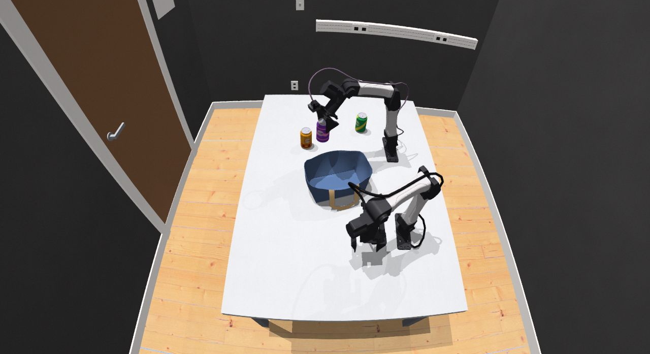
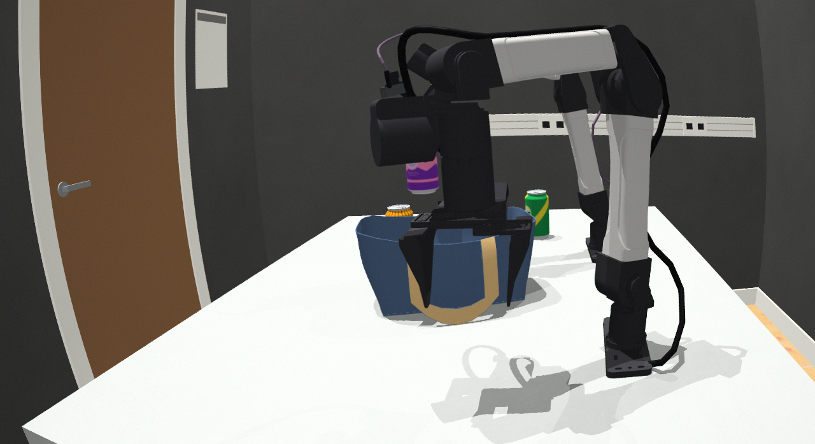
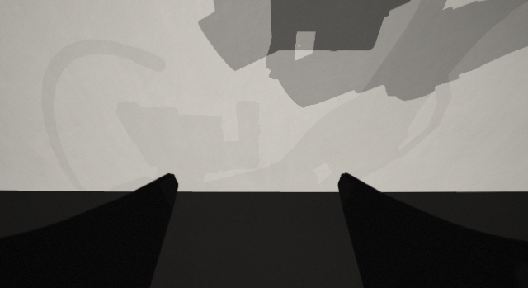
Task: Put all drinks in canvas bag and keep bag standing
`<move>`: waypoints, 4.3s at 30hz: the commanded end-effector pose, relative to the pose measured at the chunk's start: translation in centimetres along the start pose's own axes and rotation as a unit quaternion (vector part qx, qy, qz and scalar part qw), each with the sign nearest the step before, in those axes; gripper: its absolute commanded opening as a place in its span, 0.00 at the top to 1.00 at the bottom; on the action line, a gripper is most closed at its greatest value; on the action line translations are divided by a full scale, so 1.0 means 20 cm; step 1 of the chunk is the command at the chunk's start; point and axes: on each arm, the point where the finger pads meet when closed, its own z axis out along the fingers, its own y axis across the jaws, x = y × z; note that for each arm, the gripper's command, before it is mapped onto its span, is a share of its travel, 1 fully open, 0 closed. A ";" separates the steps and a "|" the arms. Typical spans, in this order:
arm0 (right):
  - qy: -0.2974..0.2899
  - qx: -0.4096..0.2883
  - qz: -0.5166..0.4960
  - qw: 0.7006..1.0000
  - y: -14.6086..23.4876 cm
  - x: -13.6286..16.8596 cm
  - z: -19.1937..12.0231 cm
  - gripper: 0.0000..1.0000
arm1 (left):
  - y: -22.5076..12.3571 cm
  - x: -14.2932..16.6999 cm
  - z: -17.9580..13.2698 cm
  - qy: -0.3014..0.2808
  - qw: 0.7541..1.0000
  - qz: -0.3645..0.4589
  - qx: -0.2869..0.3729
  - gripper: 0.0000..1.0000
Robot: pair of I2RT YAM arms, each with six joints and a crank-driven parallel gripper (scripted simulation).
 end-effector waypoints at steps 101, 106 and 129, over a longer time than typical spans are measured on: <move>-0.039 0.010 0.011 0.999 0.73 -0.51 0.23 0.26 | 0.01 -0.01 -0.05 0.008 1.000 -0.002 -0.023 0.00; -0.027 0.007 0.010 1.000 0.80 -0.51 0.26 0.26 | 0.01 -0.01 -0.05 0.008 1.000 -0.002 -0.023 0.00; -0.044 0.004 0.004 0.999 0.77 -0.55 0.26 0.26 | 0.01 -0.01 -0.05 0.008 1.000 -0.002 -0.023 0.00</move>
